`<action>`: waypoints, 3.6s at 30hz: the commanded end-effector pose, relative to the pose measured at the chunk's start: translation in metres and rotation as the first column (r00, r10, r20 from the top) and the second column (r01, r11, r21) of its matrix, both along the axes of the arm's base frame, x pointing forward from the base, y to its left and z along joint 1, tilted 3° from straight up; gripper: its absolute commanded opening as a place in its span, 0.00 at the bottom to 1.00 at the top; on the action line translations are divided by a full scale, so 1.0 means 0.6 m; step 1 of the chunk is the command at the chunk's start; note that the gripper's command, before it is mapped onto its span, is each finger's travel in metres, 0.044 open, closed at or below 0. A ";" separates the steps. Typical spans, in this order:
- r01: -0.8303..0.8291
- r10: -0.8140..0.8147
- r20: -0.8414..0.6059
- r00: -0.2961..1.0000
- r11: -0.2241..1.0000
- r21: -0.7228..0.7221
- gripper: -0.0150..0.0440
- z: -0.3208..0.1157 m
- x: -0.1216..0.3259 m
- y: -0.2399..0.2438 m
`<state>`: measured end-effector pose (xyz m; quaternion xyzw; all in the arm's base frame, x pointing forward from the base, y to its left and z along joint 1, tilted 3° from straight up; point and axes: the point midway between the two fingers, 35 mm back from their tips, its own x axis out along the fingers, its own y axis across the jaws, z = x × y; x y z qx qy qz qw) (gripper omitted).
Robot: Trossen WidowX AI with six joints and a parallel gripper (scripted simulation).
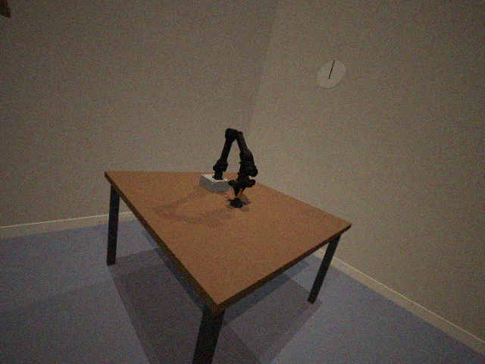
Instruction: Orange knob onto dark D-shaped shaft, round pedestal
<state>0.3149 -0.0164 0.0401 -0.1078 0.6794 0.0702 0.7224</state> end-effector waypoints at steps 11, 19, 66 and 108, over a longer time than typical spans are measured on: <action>-0.213 0.213 -0.007 0.977 0.977 -0.013 0.25 0.007 0.006 0.000; -0.213 0.213 -0.007 0.977 0.977 -0.013 0.25 0.000 0.007 -0.001; -0.411 0.411 -0.021 0.912 0.911 -0.024 0.25 -0.001 0.003 0.000; -0.591 0.590 -0.036 0.806 0.806 -0.032 0.25 0.000 0.004 0.000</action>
